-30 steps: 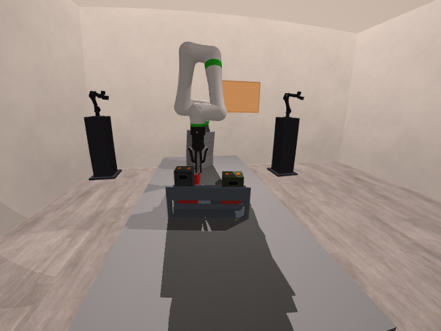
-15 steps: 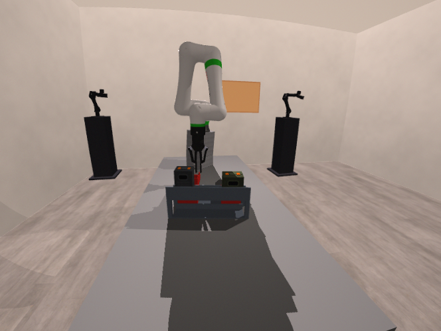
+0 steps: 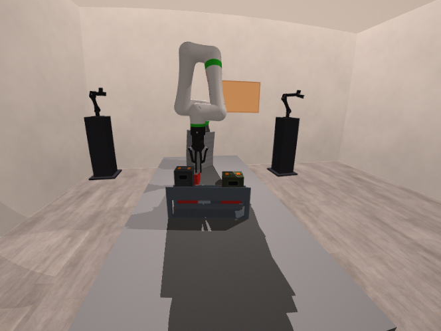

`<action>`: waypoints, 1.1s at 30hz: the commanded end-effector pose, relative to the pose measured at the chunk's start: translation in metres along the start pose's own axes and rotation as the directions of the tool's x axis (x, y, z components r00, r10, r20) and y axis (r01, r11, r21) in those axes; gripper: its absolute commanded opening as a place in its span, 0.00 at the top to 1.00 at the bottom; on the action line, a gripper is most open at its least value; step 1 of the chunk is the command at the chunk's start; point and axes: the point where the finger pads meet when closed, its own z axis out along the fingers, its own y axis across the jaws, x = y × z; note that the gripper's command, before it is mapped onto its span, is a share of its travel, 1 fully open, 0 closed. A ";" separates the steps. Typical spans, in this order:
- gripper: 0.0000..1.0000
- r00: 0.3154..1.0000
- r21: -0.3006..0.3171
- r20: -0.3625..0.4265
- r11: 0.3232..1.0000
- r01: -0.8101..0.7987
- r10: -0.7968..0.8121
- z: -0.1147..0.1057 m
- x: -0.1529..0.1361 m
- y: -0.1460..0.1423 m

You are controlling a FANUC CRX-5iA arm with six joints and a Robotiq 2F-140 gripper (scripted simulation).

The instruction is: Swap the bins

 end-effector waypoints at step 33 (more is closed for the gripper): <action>0.76 1.000 0.000 -0.002 1.000 0.000 0.000 0.035 0.001 0.000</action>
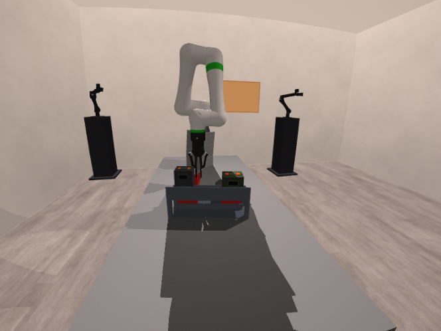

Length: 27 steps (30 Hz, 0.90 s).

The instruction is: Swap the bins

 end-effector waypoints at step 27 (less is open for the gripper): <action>0.76 1.000 0.000 -0.001 1.000 0.000 0.000 0.008 0.001 0.000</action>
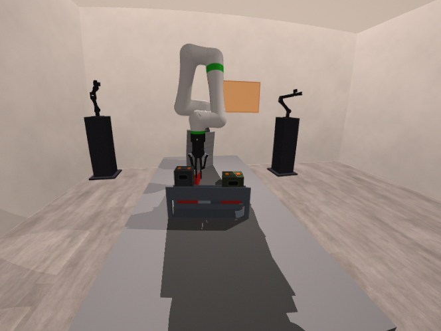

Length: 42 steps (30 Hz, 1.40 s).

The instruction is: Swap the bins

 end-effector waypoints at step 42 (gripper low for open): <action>0.90 1.000 0.000 -0.001 1.000 0.000 0.000 -0.013 0.001 0.000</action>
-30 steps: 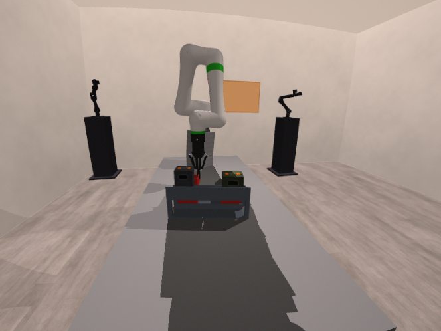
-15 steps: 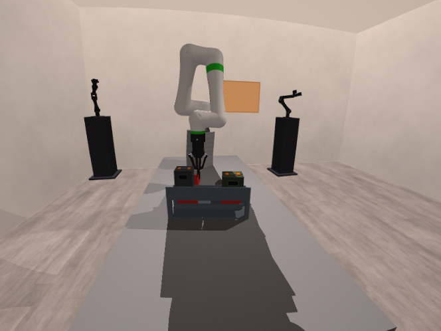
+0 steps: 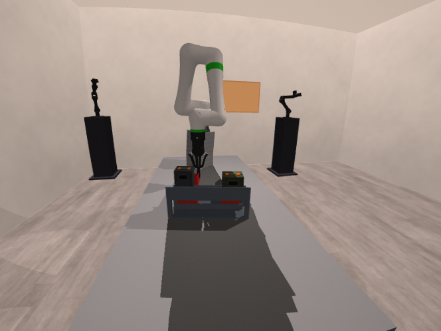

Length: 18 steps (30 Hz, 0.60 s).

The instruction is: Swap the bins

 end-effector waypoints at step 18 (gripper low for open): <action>0.90 1.000 0.000 -0.001 1.000 0.000 0.000 -0.022 0.001 0.000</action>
